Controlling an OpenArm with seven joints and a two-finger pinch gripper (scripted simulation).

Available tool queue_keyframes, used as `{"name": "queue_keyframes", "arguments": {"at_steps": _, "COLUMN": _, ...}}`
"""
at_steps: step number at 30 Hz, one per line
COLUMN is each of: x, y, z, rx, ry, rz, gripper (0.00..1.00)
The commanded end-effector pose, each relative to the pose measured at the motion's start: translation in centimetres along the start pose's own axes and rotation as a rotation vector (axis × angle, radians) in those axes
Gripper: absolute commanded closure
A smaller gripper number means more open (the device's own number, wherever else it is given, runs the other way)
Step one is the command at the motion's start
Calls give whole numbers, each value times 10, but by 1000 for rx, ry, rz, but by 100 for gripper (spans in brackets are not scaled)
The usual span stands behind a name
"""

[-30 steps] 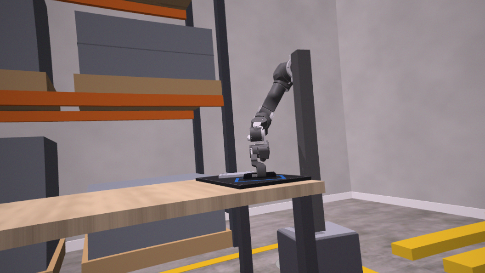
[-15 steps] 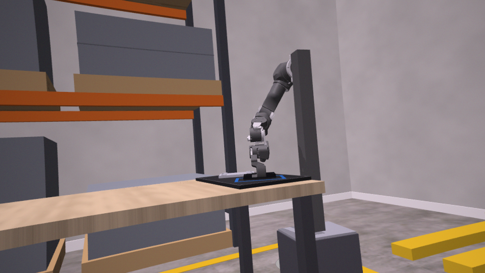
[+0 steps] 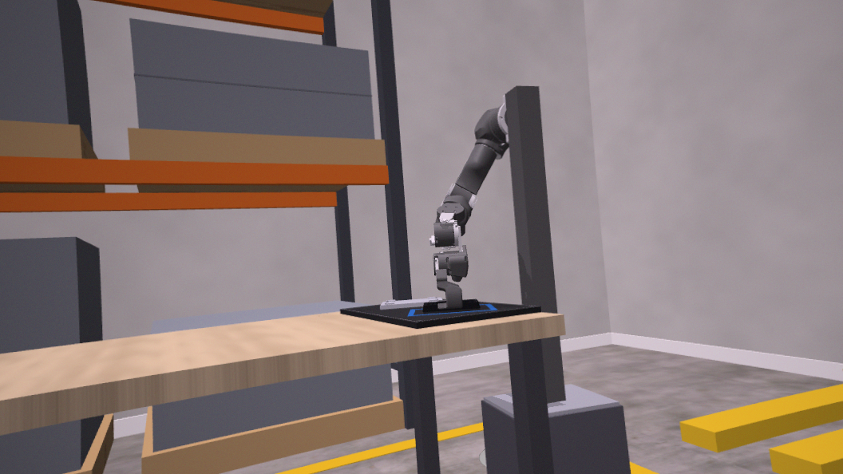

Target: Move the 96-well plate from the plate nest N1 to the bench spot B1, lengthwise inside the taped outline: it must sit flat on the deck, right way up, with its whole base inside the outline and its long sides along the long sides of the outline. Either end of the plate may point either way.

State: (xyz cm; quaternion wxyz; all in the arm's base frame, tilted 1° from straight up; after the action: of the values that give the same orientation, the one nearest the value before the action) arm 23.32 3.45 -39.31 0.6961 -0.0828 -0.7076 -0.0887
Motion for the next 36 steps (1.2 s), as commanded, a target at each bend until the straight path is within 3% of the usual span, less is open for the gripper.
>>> {"name": "queue_keyframes", "arguments": {"at_steps": 1, "x": -1, "y": 1, "z": 1, "rx": 7, "ry": 1, "rz": -6, "gripper": 100}}
{"name": "queue_keyframes", "arguments": {"at_steps": 30, "x": -3, "y": 0, "z": 1, "rx": 5, "ry": 2, "rz": -5, "gripper": 100}}
{"name": "queue_keyframes", "arguments": {"at_steps": 36, "x": -1, "y": 0, "z": 0, "rx": 0, "ry": -1, "rz": -3, "gripper": 80}}
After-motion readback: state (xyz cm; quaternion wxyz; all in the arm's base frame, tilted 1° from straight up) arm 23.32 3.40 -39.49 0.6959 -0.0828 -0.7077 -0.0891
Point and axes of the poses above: the point where the finger pads meet when closed, its own x axis back along the fingers, its own y axis across the jaws, z = x × y, the point moved 5 cm from there along x, back along the fingers, and after that the axes turned 5 degrees about x, right-handed, at the moved point
